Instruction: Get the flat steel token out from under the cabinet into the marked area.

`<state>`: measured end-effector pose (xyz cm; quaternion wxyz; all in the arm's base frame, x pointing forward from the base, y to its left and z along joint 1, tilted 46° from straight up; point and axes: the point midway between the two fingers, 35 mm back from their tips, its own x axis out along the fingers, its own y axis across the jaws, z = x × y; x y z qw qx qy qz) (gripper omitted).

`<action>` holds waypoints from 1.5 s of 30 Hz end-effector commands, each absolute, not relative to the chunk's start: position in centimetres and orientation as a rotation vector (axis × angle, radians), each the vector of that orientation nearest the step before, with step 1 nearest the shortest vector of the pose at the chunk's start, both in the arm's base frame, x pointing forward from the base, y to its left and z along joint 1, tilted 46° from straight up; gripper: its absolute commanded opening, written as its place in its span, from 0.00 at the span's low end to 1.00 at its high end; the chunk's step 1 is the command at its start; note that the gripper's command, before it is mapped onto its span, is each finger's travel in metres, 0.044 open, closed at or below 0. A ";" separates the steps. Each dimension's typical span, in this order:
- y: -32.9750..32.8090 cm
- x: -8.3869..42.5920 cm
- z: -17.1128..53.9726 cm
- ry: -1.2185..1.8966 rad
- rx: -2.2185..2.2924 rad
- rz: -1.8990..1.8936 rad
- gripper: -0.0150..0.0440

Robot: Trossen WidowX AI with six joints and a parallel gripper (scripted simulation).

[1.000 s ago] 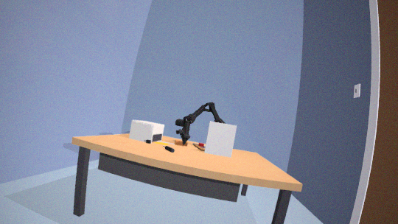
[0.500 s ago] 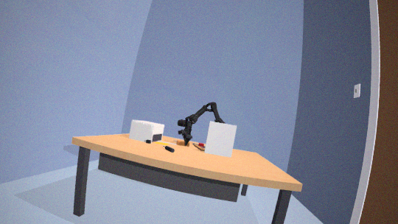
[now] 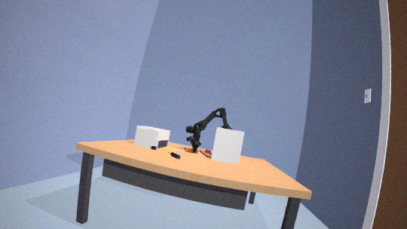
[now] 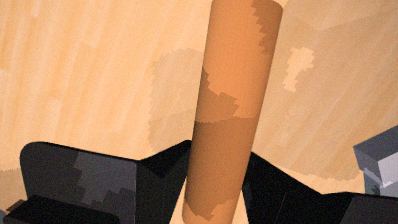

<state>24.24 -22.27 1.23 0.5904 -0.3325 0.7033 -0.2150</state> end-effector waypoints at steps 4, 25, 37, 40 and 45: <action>-22.4 23.1 1.4 1.641 -0.772 -0.495 0.25; -22.9 20.6 2.2 1.643 -0.773 -0.495 0.25; -22.9 20.7 2.4 1.651 -0.800 -0.472 0.25; -22.9 20.7 2.4 1.660 -0.818 -0.452 0.25; -22.9 20.7 2.4 1.675 -0.848 -0.418 0.25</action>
